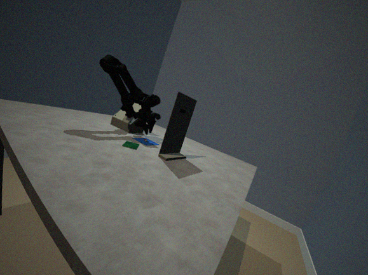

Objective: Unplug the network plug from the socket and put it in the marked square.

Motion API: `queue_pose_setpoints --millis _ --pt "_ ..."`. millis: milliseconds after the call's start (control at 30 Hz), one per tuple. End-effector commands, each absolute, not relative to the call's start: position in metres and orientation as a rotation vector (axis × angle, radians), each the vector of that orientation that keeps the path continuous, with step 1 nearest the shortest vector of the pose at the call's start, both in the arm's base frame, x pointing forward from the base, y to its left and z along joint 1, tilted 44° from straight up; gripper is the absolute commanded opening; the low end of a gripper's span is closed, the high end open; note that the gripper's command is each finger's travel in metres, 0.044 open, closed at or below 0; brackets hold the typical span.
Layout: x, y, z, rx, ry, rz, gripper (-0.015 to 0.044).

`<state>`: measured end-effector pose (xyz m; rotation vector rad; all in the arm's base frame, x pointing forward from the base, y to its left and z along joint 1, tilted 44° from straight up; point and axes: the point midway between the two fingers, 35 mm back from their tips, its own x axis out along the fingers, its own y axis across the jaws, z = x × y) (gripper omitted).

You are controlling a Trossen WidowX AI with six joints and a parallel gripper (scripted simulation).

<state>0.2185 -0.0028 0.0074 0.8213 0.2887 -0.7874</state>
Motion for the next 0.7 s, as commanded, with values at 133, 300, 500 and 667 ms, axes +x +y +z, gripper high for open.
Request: queue_pose_setpoints --millis 133,300,500,667 --pt "0.220 0.003 0.011 0.831 0.285 -0.788 0.0156" --pt "0.219 0.006 0.013 0.832 0.287 -0.790 0.0156" --pt "0.219 0.009 0.015 0.833 0.289 -0.792 0.0156" --pt "0.218 0.012 0.017 0.833 0.290 -0.793 0.0156"
